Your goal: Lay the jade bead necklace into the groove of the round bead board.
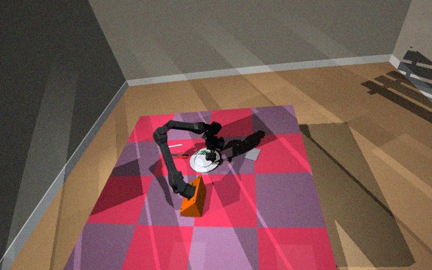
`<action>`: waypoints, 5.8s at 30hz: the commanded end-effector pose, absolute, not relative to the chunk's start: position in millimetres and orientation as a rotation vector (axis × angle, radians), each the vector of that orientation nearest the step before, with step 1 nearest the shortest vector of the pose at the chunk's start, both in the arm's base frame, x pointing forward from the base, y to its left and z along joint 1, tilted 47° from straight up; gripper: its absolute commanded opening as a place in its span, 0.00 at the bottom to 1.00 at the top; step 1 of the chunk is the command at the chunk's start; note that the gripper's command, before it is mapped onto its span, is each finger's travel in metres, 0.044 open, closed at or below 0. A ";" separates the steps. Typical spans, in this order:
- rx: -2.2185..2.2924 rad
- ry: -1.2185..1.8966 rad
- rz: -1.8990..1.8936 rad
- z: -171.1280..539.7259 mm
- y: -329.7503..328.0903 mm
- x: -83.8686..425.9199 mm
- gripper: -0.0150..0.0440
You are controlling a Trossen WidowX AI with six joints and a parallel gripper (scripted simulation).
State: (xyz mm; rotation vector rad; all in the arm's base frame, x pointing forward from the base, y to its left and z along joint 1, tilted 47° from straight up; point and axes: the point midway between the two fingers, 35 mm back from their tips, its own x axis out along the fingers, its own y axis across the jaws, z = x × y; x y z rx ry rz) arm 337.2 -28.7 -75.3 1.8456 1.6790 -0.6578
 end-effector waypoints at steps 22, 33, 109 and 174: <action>0.918 1.496 0.369 -60.1 -34.1 342.0 0.78; 0.113 1.086 0.995 -47.3 -37.6 345.4 0.78; -0.560 0.606 1.370 -63.0 -12.3 352.3 0.25; -0.552 0.607 1.368 -59.5 -15.2 337.4 0.25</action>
